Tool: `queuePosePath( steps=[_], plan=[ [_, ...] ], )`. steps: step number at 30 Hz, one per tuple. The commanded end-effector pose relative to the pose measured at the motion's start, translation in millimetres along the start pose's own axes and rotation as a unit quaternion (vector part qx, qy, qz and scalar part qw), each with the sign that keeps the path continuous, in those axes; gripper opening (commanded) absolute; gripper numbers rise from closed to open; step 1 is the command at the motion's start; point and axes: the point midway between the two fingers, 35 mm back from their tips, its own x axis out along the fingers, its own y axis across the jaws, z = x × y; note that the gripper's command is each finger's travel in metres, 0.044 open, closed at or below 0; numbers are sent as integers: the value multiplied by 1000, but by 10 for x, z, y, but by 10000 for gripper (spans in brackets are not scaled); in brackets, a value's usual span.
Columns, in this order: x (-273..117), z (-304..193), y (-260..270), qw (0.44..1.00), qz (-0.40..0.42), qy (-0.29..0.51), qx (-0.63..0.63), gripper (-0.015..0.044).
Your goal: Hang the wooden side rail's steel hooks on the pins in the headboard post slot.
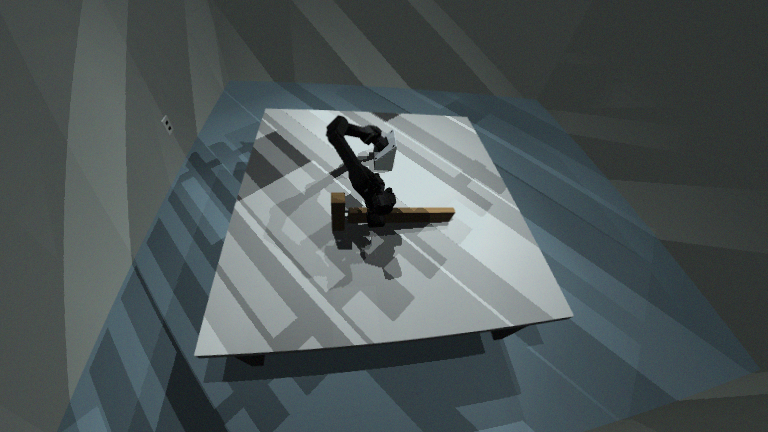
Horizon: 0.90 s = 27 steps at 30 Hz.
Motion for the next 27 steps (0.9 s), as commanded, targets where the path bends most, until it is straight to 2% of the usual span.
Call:
queuePosePath(
  steps=[1, 27],
  plan=[
    [-66, -21, -23, 1000, -8, 1, 1, 0],
    [-73, -47, -39, 1000, -8, 1, 1, 0]
  ],
)
